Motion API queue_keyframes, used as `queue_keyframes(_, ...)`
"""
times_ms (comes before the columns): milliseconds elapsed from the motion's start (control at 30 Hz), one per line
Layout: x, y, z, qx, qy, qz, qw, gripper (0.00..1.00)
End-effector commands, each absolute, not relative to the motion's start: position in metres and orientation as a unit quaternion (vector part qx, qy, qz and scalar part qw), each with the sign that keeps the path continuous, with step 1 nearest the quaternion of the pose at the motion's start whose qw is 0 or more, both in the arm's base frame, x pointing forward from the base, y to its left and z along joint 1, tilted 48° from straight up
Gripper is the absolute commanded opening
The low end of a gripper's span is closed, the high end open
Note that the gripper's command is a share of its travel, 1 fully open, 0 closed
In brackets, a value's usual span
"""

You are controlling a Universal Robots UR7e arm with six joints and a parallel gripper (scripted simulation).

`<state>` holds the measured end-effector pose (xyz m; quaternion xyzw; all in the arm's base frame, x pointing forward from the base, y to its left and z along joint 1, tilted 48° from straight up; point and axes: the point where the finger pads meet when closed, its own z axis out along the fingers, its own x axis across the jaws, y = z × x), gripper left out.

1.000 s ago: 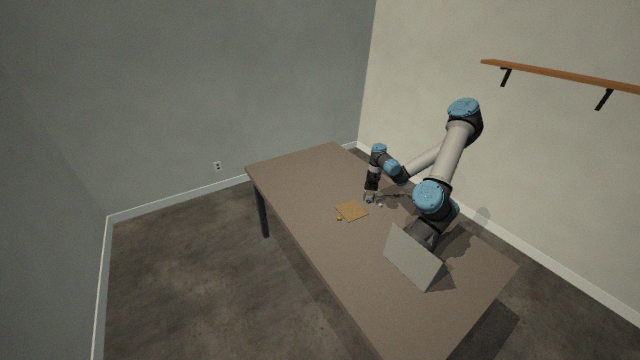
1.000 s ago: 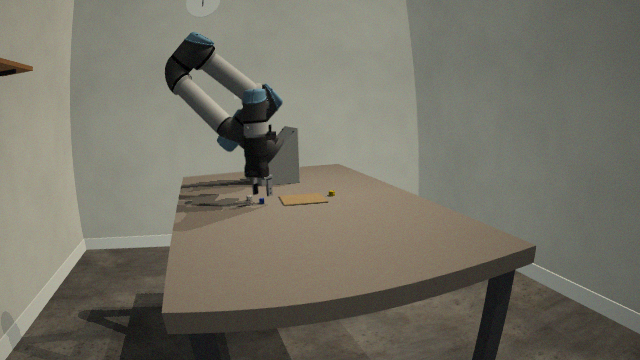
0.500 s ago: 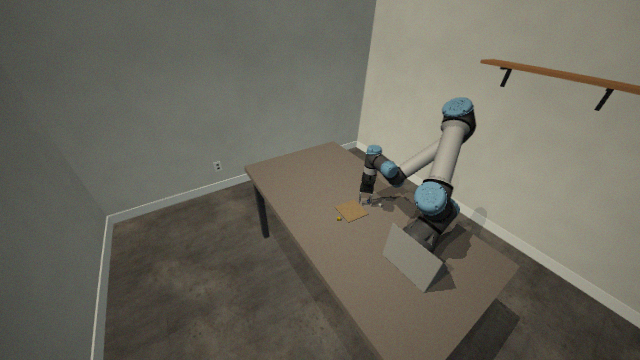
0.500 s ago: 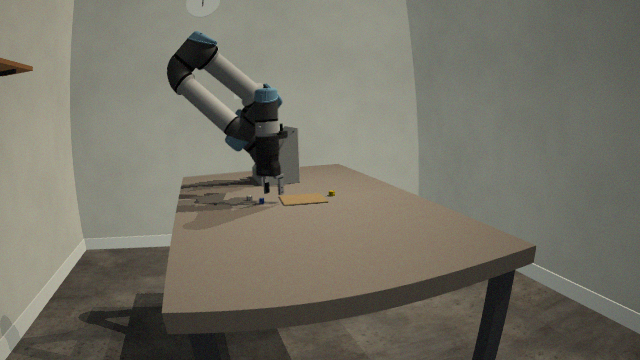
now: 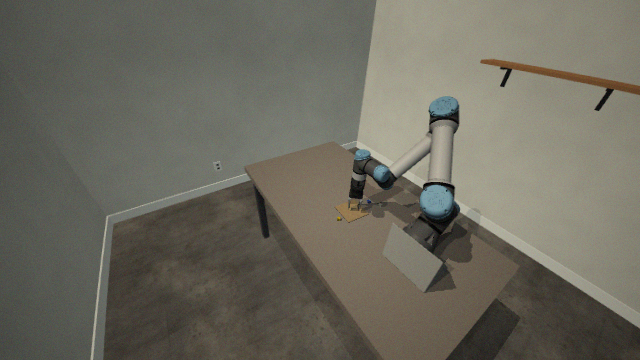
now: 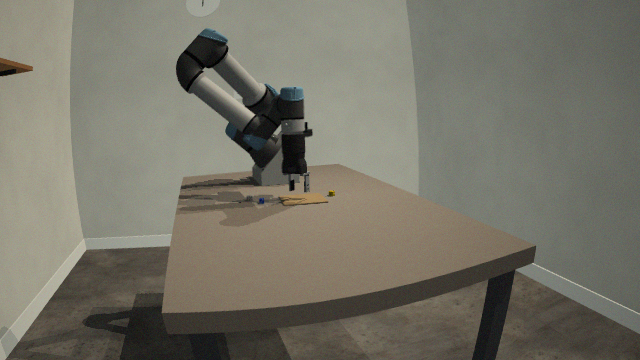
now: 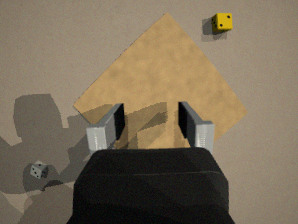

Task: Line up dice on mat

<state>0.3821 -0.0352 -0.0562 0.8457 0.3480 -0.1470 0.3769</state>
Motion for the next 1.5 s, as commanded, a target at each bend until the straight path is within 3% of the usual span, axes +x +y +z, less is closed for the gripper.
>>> queue_keyframes(0,0.380,-0.014,-0.079,0.846,0.348,-0.147,0.377,1.00)
queue_keyframes(600,0.376,0.038,-0.137,0.846,0.348,-0.147,0.377,1.00)
queue_keyframes(1467,0.375,0.043,-0.142,0.846,0.348,-0.147,0.377,1.00)
